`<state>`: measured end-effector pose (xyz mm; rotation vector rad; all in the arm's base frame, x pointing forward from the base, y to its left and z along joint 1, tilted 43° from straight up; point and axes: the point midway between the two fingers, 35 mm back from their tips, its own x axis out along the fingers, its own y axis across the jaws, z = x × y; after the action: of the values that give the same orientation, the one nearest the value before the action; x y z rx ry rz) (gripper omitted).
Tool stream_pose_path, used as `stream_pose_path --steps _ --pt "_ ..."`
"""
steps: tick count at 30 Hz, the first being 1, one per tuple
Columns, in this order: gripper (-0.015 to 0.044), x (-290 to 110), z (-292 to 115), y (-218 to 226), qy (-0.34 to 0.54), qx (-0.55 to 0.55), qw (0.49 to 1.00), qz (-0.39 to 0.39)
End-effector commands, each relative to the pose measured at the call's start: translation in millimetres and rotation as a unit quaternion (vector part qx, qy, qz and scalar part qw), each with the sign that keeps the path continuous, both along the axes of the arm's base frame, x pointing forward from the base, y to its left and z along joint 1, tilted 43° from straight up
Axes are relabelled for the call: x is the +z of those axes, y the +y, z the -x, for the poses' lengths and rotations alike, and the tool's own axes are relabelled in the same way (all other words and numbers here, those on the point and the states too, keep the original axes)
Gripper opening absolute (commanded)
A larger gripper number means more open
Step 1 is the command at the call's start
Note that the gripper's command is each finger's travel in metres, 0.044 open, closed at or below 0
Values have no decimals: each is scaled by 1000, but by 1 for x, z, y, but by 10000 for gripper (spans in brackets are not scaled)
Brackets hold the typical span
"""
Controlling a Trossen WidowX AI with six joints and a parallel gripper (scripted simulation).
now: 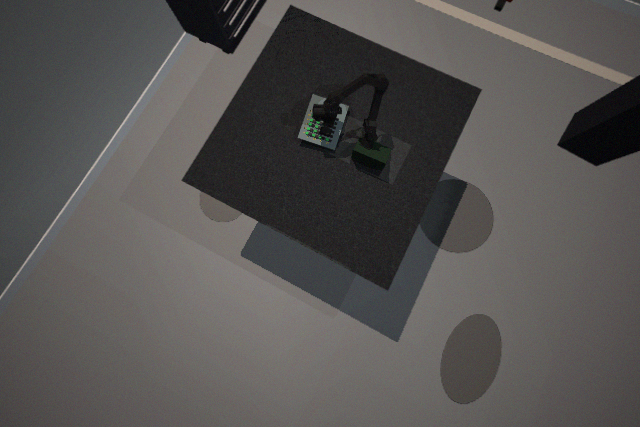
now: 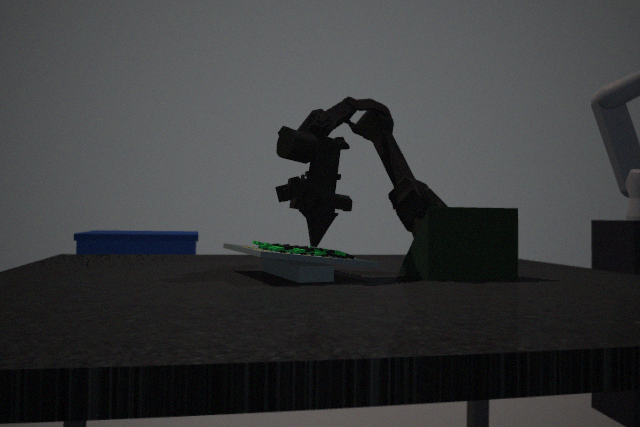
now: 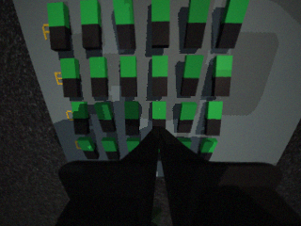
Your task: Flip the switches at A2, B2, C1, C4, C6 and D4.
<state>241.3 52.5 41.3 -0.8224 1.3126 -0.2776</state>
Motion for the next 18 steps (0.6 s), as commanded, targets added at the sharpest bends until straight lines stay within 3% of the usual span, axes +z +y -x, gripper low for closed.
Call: stream_pose_path --steps 1,18 --pt "0 0 -1 -1 -1 2 1000 3" --pt "0 -2 -1 -2 -1 2 1000 3"
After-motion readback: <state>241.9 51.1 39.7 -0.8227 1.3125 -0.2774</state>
